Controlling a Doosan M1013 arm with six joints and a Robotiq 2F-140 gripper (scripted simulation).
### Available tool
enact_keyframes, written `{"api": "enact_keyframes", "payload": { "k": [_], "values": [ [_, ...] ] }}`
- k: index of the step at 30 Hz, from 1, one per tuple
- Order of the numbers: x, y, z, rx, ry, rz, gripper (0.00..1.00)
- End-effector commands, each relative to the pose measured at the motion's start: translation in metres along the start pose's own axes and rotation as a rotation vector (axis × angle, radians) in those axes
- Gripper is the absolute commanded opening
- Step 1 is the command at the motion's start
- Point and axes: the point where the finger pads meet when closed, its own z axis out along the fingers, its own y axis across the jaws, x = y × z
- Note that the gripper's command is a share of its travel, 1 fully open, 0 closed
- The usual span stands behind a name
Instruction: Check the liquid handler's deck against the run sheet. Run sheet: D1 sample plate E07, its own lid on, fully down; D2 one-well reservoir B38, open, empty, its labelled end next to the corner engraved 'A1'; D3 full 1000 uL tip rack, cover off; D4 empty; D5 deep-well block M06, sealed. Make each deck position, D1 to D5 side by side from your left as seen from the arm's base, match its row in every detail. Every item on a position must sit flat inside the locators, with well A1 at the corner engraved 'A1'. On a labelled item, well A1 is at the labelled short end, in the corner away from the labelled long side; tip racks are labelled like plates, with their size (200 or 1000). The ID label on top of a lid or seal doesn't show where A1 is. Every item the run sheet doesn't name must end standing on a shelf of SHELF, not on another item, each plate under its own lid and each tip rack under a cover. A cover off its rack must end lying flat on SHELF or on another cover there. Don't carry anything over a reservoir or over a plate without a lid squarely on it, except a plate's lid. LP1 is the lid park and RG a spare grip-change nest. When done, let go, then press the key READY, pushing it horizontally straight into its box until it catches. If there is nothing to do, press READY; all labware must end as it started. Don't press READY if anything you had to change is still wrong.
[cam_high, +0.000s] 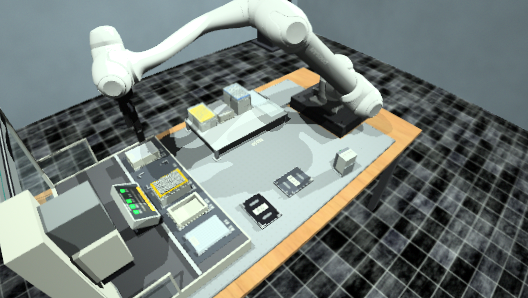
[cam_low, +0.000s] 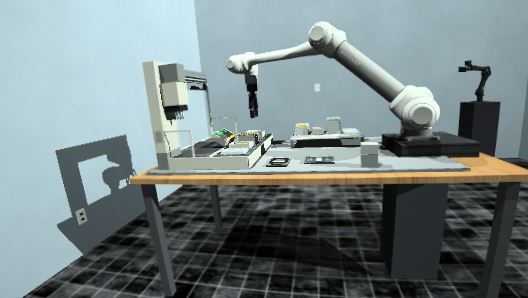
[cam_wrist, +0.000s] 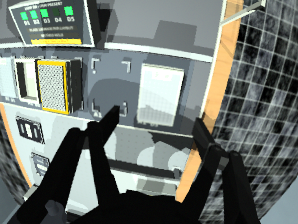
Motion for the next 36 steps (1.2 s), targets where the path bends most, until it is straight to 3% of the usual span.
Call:
{"api": "enact_keyframes", "payload": {
  "k": [1, 14, 36],
  "values": [
    [0.0, 0.0, 0.006, 0.0, 0.002, 0.0, 0.79],
    [0.0, 0.0, 0.042, 0.0, 0.002, 0.0, 0.79],
    [0.0, 0.0, 0.044, 0.0, 0.002, 0.0, 0.79]
  ]
}}
